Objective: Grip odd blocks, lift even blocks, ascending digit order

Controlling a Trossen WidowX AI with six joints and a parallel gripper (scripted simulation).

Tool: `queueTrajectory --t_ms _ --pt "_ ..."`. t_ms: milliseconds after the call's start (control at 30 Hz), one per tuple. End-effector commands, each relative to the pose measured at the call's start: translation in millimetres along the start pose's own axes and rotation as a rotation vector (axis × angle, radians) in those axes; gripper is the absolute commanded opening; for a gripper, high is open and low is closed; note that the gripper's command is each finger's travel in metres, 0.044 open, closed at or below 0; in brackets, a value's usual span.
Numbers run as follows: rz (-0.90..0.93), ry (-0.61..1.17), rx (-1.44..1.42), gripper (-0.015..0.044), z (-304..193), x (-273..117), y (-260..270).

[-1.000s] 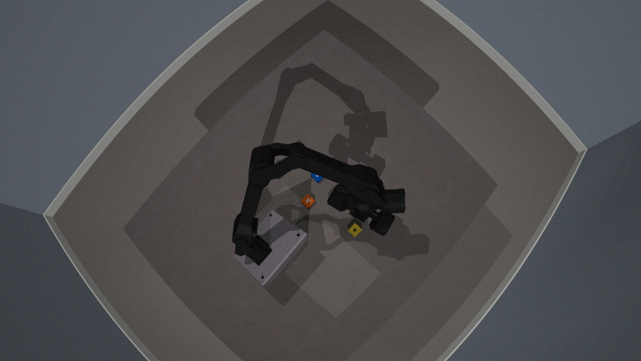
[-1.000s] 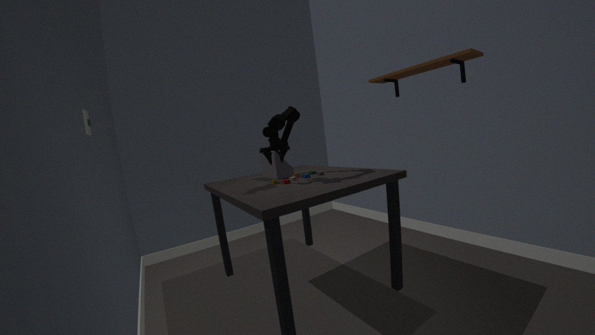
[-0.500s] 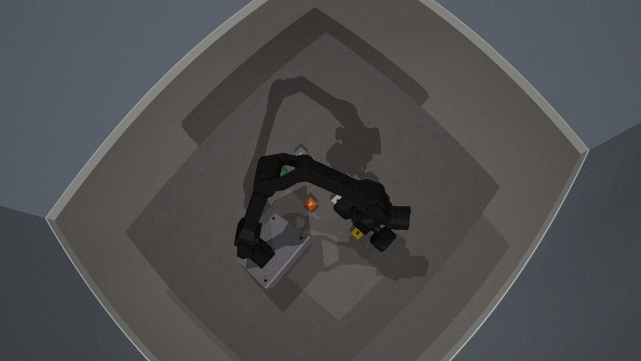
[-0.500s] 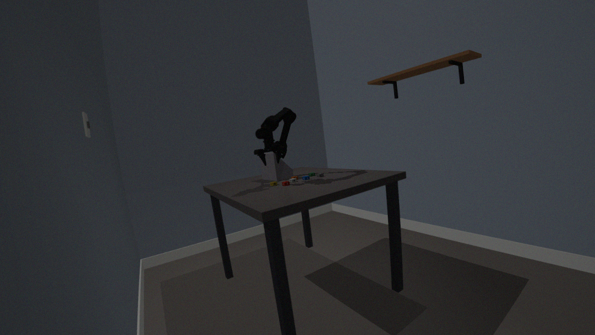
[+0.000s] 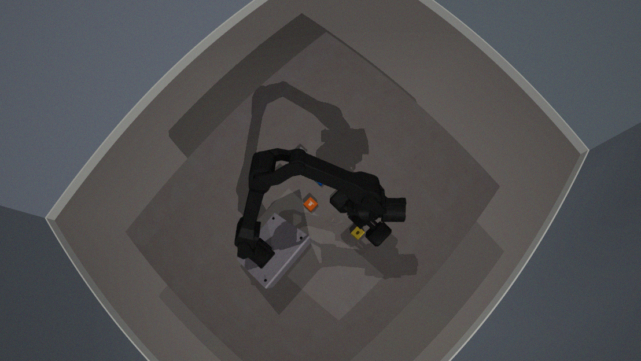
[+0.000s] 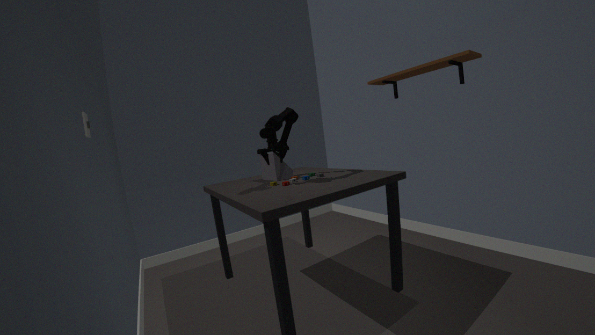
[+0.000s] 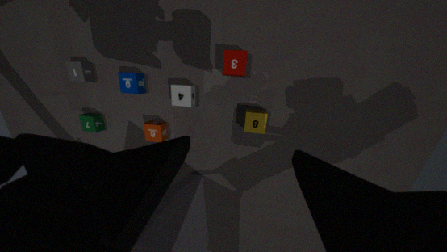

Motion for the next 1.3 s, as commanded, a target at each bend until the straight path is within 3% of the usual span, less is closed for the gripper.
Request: queueTrajectory --t_ms 0,100,900,1133,1267 --pt "0.004 0.000 -0.017 0.0400 8.1 0.2 66.0" --pt "0.010 0.003 -0.018 0.0400 6.4 2.0 95.0" --pt "0.010 0.003 -0.018 0.0400 4.6 1.7 96.1" --pt "0.012 0.007 -0.015 0.0400 -64.8 0.7 132.9" --pt "0.012 0.007 -0.015 0.0400 -72.6 1.7 136.0"
Point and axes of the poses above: the point midway between the two fingers, 35 mm back from their tips, its own x axis out along the fingers, its own y axis across the jaws, z = x × y, the point moved 1 cm from there along -x, back along the fingers, and after that the axes turned 9 degrees about x, right-handed, at the moved point
